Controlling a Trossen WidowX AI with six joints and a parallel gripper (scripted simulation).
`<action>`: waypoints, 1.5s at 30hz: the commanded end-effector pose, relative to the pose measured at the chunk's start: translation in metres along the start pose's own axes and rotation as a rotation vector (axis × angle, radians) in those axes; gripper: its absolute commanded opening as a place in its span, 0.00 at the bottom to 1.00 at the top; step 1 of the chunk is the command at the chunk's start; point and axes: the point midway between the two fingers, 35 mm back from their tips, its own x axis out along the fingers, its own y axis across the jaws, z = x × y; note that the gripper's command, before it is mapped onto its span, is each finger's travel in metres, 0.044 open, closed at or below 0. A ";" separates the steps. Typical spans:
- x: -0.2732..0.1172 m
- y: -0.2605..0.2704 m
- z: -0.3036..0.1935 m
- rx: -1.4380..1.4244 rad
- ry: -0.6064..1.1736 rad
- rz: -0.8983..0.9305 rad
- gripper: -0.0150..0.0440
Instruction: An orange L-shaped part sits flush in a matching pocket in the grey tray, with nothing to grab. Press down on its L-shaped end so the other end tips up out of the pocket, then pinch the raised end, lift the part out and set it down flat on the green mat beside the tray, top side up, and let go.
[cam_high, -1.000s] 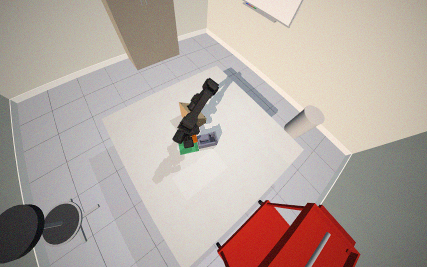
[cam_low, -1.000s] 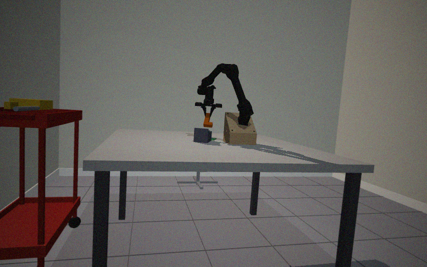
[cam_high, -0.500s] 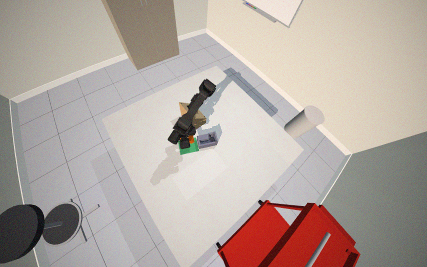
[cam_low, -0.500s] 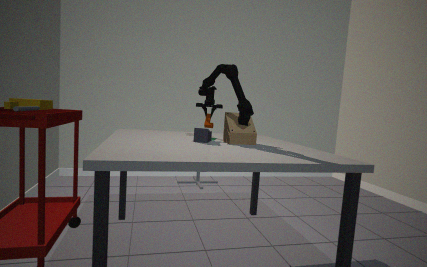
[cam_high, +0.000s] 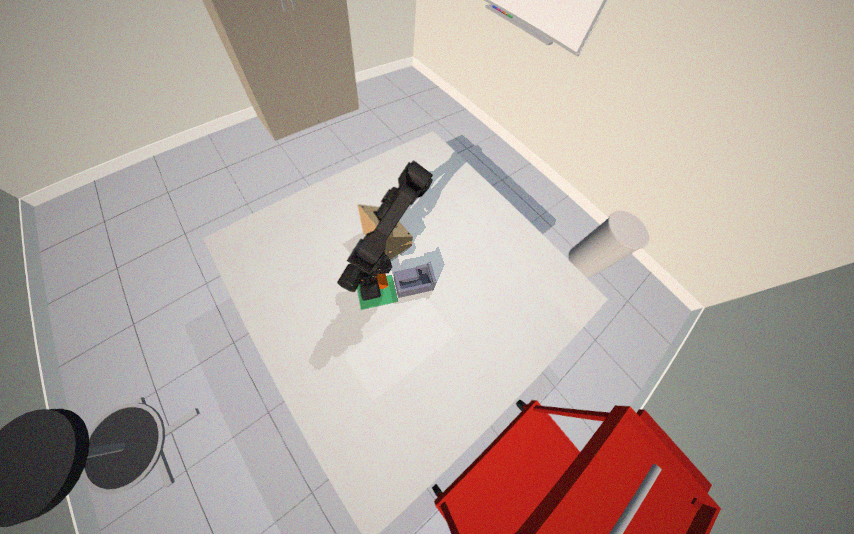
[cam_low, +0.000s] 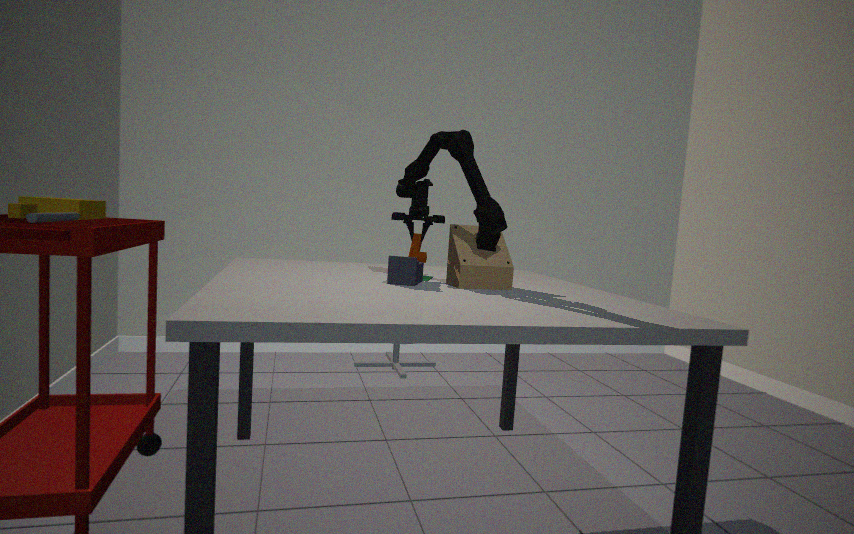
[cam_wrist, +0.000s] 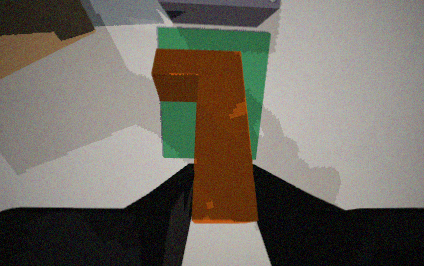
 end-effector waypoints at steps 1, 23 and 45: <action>0.010 0.001 0.000 0.010 -0.009 0.003 0.25; 0.045 0.001 0.001 0.009 -0.010 0.003 0.25; 0.056 0.001 0.001 0.009 -0.011 0.003 0.25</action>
